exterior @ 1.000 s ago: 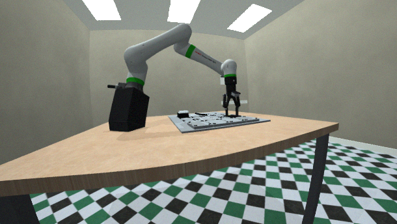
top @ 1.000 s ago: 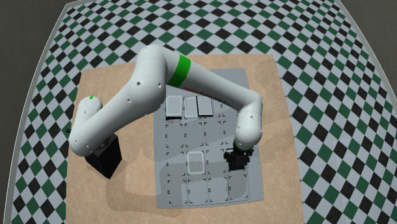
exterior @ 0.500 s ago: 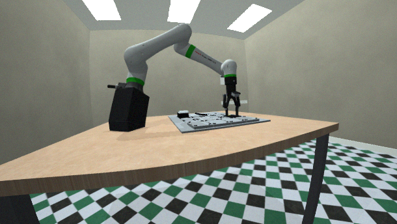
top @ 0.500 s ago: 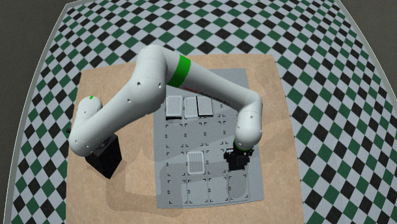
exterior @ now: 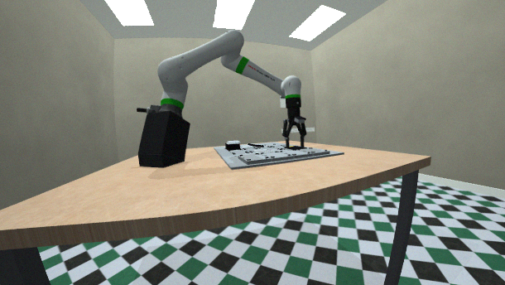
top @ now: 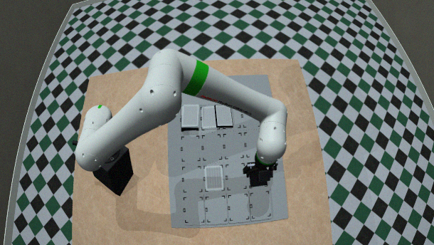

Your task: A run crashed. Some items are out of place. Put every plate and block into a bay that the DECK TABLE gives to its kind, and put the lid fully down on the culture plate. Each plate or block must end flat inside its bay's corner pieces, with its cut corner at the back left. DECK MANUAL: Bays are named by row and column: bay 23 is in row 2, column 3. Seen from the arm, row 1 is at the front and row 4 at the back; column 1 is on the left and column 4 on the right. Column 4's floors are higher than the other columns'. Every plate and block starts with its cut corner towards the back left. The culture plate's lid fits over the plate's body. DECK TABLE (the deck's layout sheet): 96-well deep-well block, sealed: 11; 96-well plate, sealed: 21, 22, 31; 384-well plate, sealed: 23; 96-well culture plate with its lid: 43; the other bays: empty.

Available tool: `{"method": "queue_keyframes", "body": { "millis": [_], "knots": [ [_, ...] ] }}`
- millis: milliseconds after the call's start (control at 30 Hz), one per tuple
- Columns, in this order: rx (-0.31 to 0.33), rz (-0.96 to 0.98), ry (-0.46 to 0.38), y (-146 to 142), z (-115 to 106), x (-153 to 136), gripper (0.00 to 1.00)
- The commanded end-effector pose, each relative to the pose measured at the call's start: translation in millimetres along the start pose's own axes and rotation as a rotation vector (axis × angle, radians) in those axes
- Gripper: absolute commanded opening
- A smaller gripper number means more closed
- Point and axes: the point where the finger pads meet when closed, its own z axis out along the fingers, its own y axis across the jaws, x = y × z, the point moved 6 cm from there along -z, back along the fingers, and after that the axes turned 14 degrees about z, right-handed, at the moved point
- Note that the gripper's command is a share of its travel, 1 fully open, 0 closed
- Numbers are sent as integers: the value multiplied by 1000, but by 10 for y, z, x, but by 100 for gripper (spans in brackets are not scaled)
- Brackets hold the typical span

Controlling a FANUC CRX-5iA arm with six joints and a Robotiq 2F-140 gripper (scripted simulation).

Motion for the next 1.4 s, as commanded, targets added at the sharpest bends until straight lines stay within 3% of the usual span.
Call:
{"method": "queue_keyframes", "body": {
  "millis": [0,833,1367],
  "knots": [
    [2,0,0,-8,-12,1,70],
    [2,0,0,-8,-12,1,70],
    [2,0,0,-8,-199,1,70]
  ]
}}
